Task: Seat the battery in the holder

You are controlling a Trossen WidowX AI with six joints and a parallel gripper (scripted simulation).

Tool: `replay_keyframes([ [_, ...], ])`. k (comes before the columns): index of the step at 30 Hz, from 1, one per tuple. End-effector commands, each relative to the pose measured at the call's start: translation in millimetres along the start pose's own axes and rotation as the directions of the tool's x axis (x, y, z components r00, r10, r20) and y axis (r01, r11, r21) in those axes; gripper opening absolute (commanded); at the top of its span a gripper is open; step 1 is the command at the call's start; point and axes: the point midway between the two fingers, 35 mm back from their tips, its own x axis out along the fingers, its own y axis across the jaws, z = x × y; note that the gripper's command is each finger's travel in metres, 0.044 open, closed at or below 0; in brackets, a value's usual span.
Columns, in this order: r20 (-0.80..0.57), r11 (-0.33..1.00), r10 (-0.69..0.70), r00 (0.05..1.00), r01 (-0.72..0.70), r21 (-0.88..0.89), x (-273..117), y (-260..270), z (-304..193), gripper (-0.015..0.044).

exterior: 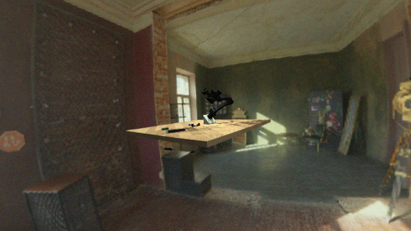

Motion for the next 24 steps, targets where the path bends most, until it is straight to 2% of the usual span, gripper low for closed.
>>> replay_keyframes([
  [1, -0.012, 1.000, 0.001, 1.000, -0.001, 0.000, 1.7, -0.4, -2.9, 0.0374],
  [4, -0.186, 1.000, 0.009, 0.983, -0.006, 0.016, 21.5, -7.0, -45.2, 0.0295],
  [7, -0.399, 0.998, 0.025, 0.916, -0.001, 0.059, 36.9, -17.6, -101.8, 0.0230],
  [10, -0.588, 0.992, 0.052, 0.807, 0.026, 0.122, 41.0, -28.9, -158.0, 0.0230],
  [14, -0.783, 0.969, 0.115, 0.611, 0.103, 0.223, 30.7, -42.5, -228.1, 0.0230],
  [19, -0.911, 0.901, 0.248, 0.331, 0.267, 0.342, -1.2, -53.1, -302.0, 0.0230],
  [24, -0.899, 0.771, 0.432, 0.074, 0.487, 0.411, -44.4, -54.8, -356.1, 0.0230],
])
